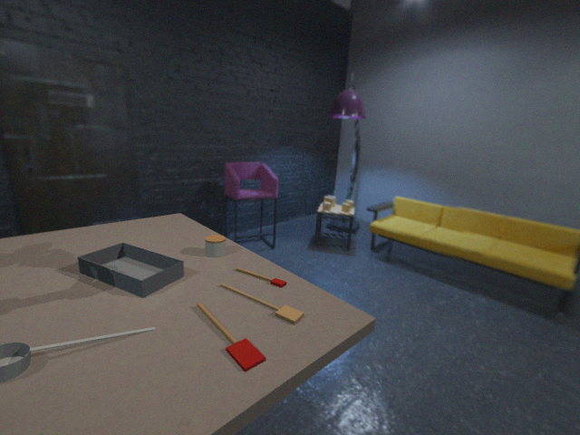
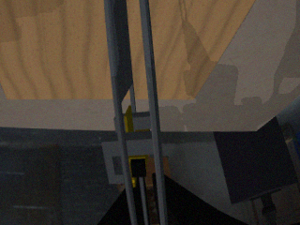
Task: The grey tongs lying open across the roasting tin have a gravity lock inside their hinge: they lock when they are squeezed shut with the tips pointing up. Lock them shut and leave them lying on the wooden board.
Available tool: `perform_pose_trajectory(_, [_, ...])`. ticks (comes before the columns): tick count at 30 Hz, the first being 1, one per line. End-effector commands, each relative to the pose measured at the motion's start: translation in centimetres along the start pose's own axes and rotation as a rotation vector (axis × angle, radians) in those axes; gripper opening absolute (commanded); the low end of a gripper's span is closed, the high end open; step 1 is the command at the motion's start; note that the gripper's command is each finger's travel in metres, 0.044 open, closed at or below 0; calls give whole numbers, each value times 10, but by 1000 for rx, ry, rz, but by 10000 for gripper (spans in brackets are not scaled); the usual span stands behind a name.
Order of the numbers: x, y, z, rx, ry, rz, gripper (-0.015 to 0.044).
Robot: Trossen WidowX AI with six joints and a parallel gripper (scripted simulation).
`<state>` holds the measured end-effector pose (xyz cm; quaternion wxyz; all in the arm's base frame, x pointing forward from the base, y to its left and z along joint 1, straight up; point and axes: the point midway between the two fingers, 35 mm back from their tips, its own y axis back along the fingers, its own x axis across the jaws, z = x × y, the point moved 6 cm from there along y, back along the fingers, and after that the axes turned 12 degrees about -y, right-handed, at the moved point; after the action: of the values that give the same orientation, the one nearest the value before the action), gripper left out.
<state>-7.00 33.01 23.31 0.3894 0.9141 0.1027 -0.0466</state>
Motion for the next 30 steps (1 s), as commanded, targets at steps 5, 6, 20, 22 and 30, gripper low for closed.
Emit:
perform_pose_trajectory(5, [1, 8, 10, 130, 2, -33, -150])
perform_pose_trajectory(6, [2, 8, 12, 144, 3, -36, -150])
perform_pose_trajectory(20, [5, 19, 36, 337, 14, -78, -150])
perform_pose_trajectory(22, [5, 21, 40, 364, 17, -84, -150])
perform_pose_trajectory(30, [7, 26, 51, 439, 23, -100, -150])
